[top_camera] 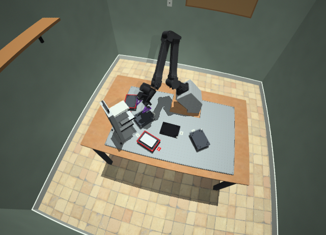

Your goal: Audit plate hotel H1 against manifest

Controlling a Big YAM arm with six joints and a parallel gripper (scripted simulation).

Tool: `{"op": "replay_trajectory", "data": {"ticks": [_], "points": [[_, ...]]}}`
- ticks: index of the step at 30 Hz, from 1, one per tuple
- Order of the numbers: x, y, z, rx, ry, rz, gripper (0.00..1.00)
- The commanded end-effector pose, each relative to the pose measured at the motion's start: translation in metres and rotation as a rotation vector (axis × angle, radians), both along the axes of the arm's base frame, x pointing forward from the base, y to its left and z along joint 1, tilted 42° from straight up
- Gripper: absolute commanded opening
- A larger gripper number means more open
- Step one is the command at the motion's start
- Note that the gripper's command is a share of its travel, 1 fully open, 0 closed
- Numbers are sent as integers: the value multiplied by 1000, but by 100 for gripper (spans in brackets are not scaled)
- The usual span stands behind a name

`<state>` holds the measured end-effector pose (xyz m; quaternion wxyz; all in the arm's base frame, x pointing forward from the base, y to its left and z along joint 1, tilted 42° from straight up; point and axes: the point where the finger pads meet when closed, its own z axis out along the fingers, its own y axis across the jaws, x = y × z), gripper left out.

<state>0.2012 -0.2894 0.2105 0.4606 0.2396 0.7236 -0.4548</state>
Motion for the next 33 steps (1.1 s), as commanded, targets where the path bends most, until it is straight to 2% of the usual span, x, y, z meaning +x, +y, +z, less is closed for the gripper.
{"op": "replay_trajectory", "data": {"ticks": [1, 3, 4, 8, 9, 33], "points": [[-3, 2, -2, -6, 13, 1, 100], [-2, 1, -8, 7, 24, 2, 100], [-3, -3, -6, -10, 9, -3, 0], [1, 0, -7, -8, 11, 10, 0], [2, -3, 6, -18, -12, 4, 0], [2, -3, 6, -18, -12, 4, 0]]}}
